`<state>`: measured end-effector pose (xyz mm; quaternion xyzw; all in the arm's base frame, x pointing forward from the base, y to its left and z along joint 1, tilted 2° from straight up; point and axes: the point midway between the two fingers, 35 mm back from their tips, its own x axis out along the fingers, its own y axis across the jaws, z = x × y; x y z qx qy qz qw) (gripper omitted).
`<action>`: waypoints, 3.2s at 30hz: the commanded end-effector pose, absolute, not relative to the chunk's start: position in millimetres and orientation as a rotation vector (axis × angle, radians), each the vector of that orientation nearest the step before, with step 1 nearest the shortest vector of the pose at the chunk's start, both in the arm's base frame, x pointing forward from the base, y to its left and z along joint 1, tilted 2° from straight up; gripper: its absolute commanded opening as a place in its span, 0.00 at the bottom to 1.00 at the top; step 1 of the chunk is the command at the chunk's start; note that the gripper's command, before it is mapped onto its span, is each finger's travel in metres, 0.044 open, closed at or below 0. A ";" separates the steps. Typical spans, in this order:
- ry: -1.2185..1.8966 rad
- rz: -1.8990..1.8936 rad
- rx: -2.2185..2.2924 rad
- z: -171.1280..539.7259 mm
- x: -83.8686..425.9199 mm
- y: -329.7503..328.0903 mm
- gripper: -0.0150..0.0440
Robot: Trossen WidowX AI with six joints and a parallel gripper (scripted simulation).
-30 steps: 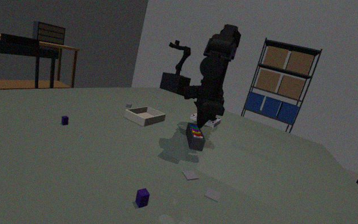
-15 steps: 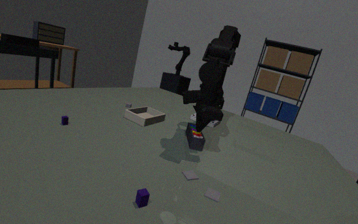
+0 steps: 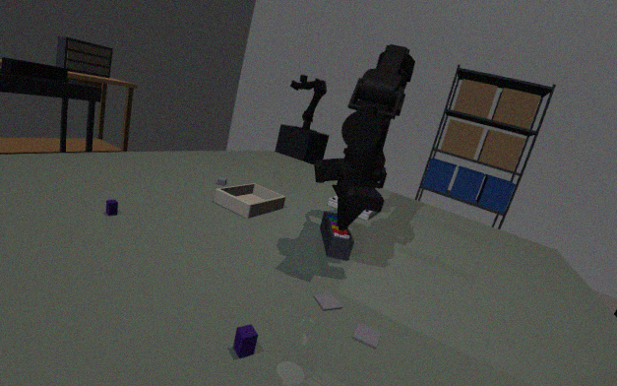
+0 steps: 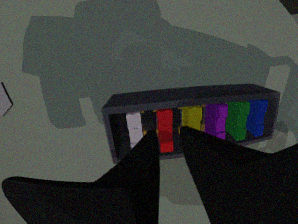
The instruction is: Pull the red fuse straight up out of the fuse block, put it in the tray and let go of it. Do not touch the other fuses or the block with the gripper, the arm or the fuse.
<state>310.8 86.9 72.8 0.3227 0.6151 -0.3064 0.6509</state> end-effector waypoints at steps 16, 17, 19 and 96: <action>1.398 -0.697 0.740 62.5 311.2 87.7 0.38; 1.398 -0.697 0.740 62.5 311.2 87.7 0.38; 1.396 -0.695 0.733 63.7 311.6 87.1 0.35; 1.398 -0.696 0.739 95.4 309.9 87.6 0.25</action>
